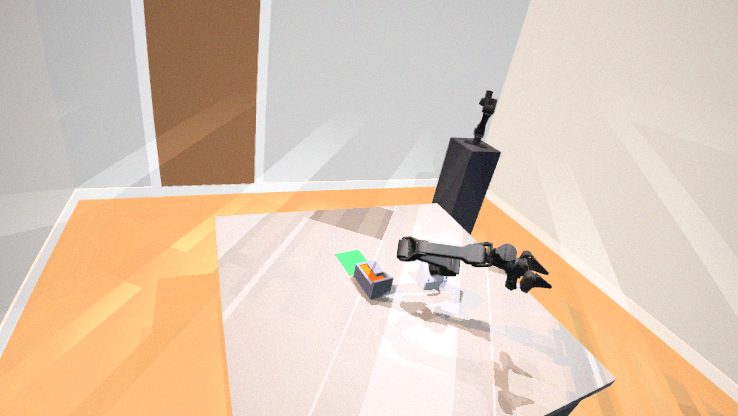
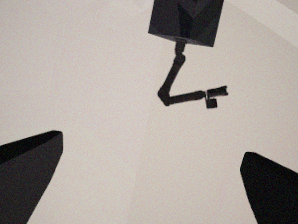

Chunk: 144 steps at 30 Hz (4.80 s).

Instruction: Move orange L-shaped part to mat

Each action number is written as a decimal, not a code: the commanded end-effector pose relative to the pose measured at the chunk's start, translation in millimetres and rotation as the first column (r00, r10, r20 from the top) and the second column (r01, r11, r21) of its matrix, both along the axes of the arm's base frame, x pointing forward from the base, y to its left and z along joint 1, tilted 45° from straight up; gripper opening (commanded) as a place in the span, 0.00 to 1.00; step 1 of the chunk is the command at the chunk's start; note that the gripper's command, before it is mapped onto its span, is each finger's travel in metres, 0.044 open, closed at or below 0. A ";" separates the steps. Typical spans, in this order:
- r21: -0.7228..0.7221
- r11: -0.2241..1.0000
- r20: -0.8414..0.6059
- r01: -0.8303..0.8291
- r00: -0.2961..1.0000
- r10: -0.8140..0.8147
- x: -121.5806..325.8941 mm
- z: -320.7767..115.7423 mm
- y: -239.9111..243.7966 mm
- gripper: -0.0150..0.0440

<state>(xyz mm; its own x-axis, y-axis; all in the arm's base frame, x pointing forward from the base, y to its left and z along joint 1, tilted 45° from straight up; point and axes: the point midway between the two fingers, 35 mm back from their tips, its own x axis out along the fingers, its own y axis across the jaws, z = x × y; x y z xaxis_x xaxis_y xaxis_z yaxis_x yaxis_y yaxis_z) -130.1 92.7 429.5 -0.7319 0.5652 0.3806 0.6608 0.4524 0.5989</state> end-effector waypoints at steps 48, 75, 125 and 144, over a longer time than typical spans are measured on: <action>-0.050 0.817 0.939 0.574 -0.252 0.234 340.9 -255.9 105.3 0.56; 0.004 0.752 0.999 0.659 0.031 -0.032 389.3 -334.2 -150.8 0.56; 0.008 0.752 0.999 0.659 0.029 -0.036 396.3 -411.9 -73.0 0.56; 0.009 0.753 0.999 0.658 0.028 -0.036 394.9 -398.2 -73.8 0.56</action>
